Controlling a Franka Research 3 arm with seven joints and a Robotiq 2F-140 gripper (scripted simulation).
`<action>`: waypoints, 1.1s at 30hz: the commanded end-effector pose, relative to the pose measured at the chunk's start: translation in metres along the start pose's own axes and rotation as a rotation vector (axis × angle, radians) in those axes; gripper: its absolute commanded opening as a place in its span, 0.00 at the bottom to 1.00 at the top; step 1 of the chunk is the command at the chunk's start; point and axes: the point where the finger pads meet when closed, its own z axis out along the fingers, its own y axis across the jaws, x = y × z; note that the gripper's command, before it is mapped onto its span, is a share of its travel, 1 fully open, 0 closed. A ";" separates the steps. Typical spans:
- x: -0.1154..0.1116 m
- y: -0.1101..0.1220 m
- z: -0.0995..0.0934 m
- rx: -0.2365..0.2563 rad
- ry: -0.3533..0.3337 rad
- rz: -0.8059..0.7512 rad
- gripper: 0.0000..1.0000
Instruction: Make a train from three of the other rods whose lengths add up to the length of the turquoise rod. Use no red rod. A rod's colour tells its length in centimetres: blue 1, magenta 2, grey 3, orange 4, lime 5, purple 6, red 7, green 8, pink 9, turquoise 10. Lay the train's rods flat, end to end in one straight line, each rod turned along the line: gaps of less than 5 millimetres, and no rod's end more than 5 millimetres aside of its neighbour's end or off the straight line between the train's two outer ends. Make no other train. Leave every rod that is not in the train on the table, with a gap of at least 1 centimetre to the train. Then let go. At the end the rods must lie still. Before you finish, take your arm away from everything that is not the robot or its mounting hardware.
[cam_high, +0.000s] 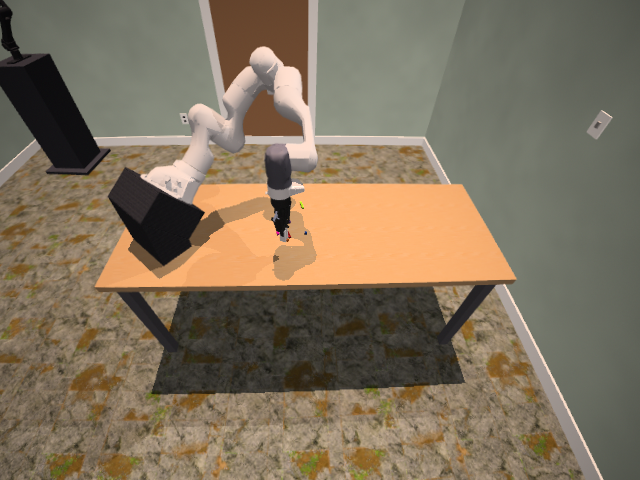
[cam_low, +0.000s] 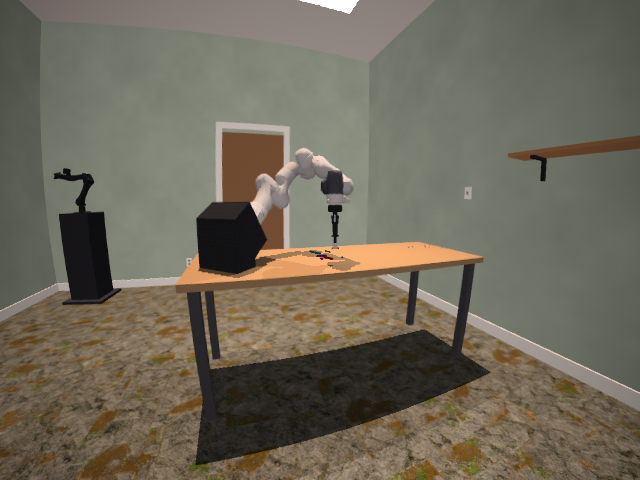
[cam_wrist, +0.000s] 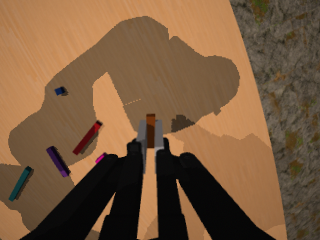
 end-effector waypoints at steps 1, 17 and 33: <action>-0.007 -0.009 -0.017 0.029 -0.025 0.024 0.03; -0.004 -0.017 -0.022 0.029 -0.025 0.088 0.03; 0.009 -0.050 -0.024 0.025 -0.026 0.366 0.03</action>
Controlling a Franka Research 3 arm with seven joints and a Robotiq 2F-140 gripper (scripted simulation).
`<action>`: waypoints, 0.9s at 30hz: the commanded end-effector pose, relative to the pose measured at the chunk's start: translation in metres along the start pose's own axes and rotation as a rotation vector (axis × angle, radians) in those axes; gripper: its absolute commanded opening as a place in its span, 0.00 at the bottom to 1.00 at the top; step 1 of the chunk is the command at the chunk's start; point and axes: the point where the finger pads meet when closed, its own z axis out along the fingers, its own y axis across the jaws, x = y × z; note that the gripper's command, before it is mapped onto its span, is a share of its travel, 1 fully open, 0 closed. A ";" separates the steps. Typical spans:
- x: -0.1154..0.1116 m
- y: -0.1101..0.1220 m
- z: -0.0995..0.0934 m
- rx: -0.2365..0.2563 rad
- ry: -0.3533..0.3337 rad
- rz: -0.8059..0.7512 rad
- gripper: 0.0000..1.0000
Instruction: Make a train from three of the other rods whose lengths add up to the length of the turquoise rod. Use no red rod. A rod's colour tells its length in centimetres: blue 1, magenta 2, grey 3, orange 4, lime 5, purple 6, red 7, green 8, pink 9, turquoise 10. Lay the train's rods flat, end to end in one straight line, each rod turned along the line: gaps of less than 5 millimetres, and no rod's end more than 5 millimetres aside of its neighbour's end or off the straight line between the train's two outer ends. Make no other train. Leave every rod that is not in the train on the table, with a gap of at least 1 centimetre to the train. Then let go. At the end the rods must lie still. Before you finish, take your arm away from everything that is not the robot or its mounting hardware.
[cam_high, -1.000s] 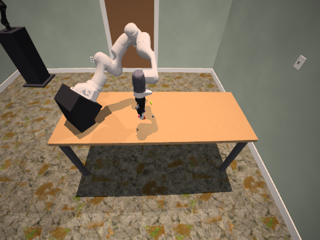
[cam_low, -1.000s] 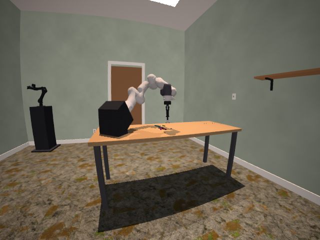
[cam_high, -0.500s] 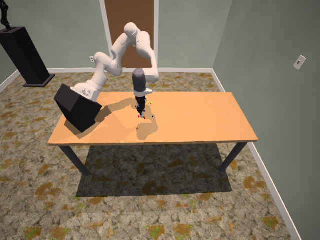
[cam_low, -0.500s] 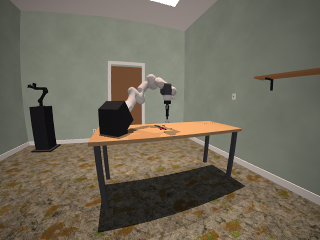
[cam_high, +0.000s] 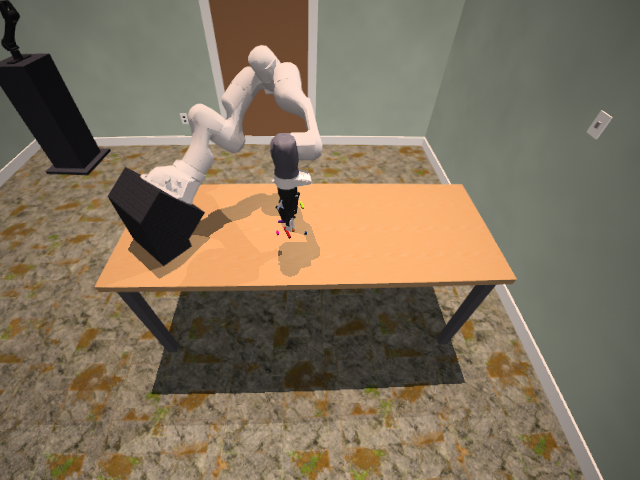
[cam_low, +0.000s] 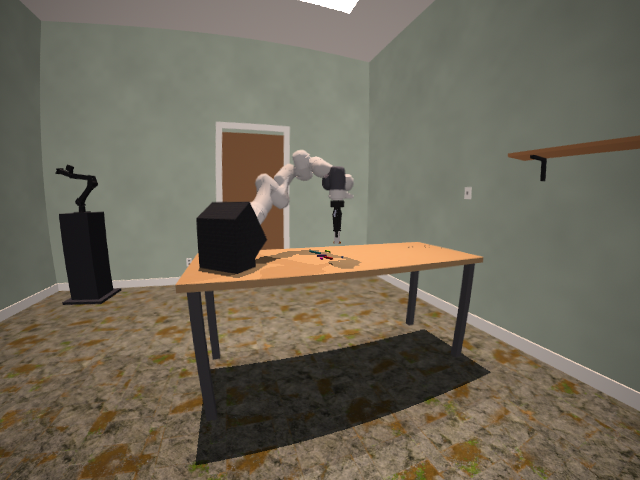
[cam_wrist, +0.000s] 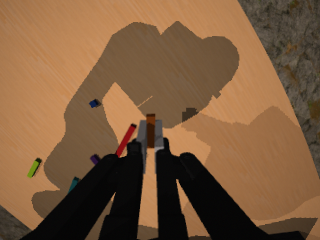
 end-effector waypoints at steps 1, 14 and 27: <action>-0.001 -0.009 0.002 0.001 -0.011 0.167 0.03; 0.001 -0.030 0.001 0.000 -0.011 0.335 0.03; 0.002 -0.052 0.001 -0.001 -0.011 0.504 0.03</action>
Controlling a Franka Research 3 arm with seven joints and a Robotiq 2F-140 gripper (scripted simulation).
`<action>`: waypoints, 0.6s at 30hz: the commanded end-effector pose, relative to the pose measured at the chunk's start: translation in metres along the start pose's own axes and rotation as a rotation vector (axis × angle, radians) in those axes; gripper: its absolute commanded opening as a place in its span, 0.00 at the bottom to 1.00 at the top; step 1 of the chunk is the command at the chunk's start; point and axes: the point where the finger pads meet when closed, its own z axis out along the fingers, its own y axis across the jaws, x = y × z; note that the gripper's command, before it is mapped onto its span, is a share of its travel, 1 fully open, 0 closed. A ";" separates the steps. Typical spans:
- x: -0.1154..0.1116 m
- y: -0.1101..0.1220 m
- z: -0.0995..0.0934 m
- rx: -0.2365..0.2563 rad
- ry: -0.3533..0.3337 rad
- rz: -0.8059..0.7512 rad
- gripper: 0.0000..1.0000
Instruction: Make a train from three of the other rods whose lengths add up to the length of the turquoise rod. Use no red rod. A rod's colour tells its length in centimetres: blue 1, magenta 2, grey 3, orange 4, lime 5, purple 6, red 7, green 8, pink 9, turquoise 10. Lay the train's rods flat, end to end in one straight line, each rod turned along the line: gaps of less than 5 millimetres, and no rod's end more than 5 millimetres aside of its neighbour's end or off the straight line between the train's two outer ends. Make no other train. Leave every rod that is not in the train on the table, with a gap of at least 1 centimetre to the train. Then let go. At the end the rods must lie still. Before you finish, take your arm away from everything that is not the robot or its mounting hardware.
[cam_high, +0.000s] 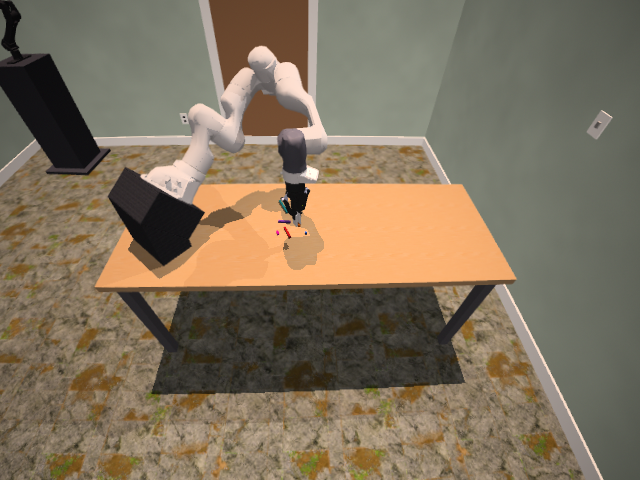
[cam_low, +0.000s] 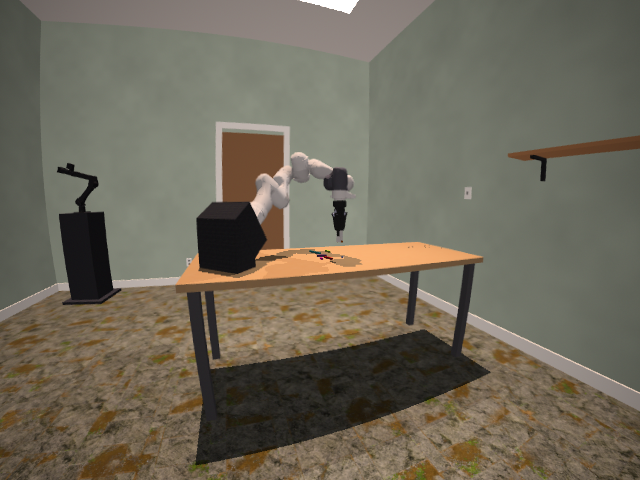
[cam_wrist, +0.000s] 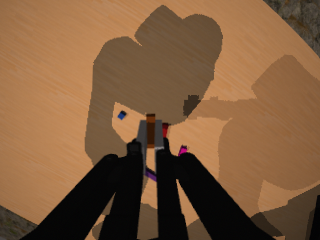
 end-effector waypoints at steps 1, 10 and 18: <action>-0.005 -0.009 0.002 -0.005 -0.010 0.167 0.03; -0.010 -0.022 0.002 -0.006 -0.010 0.284 0.03; -0.015 -0.034 0.002 -0.007 -0.010 0.387 0.03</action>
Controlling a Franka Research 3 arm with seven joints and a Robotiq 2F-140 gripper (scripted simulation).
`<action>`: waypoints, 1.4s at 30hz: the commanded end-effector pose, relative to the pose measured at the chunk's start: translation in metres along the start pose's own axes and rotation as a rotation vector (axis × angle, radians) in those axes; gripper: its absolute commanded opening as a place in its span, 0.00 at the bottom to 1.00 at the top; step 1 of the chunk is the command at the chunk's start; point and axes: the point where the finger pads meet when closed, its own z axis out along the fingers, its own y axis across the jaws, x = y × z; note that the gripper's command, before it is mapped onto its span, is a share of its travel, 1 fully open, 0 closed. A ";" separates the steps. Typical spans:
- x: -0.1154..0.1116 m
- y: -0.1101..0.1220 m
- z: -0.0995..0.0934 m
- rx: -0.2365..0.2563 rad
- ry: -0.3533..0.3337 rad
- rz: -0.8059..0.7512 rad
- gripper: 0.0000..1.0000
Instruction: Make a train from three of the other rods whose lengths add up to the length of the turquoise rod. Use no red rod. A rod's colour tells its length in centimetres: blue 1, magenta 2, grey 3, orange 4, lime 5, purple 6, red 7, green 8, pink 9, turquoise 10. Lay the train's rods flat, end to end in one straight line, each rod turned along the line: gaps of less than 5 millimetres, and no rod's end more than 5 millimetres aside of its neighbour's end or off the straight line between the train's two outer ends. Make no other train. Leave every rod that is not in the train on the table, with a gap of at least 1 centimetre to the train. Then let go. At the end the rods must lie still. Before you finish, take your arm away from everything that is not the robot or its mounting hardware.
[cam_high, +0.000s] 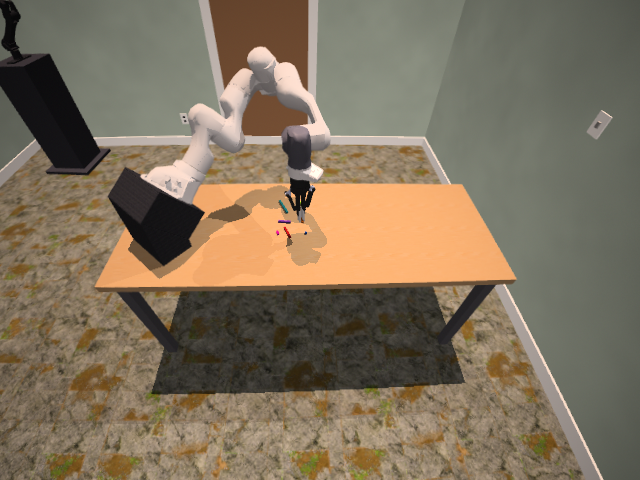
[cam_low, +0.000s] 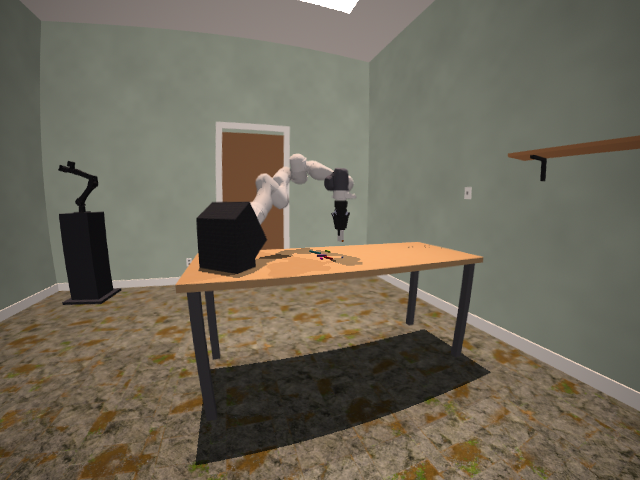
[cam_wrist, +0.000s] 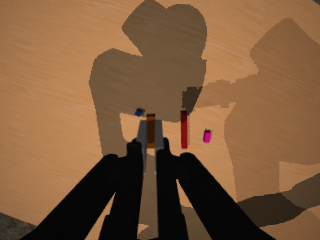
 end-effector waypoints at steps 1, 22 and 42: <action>-0.007 -0.006 0.002 -0.007 -0.008 0.167 0.03; -0.029 -0.032 0.003 -0.011 -0.009 0.439 0.03; -0.032 -0.036 0.005 -0.011 -0.009 0.476 0.03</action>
